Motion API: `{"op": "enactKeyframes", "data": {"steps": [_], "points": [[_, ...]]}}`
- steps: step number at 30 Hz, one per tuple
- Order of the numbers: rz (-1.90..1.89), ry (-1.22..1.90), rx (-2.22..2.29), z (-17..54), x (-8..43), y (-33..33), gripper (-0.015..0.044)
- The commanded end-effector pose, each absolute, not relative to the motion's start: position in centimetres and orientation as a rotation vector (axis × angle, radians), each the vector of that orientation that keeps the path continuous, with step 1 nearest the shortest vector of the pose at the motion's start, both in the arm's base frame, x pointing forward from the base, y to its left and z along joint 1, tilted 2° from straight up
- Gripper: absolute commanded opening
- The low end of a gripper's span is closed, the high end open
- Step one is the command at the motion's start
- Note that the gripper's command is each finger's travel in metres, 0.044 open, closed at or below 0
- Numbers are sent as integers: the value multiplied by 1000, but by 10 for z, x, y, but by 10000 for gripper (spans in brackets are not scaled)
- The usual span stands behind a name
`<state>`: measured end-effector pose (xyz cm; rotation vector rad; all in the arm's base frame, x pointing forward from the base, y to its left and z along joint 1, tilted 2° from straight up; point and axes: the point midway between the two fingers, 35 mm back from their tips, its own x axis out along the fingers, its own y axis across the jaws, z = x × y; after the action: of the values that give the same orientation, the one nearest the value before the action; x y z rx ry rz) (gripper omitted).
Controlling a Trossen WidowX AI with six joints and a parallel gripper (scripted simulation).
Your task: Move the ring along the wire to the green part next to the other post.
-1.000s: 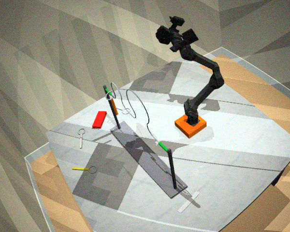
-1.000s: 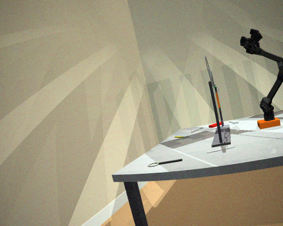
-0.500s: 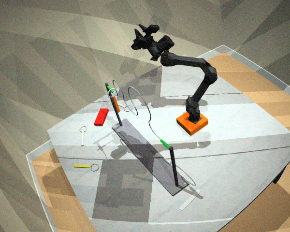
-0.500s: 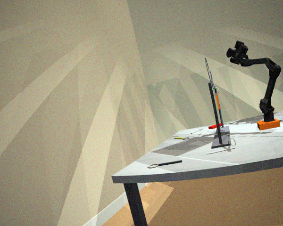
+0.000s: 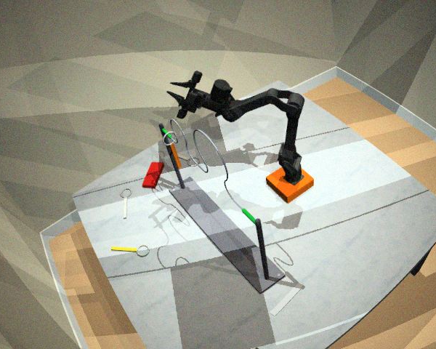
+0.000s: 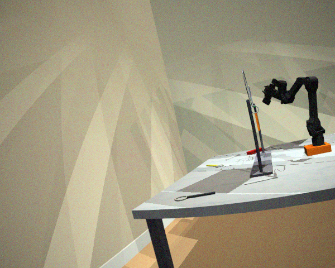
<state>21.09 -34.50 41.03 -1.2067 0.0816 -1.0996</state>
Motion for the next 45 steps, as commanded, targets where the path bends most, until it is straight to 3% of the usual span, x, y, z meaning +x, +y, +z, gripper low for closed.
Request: {"op": "enactKeyframes", "data": {"steps": [1, 8, 18, 30, 38, 45], "points": [[-865, 49, -1042, 338, 224, -356, 160], [-522, 22, -678, 228, 224, -343, 160], [-129, 17, -76, 116, 195, -273, 160], [-107, 17, -40, 112, 196, -266, 160], [-107, 13, -41, 157, 242, -270, 160], [-107, 13, -41, 162, 247, -270, 160]]}}
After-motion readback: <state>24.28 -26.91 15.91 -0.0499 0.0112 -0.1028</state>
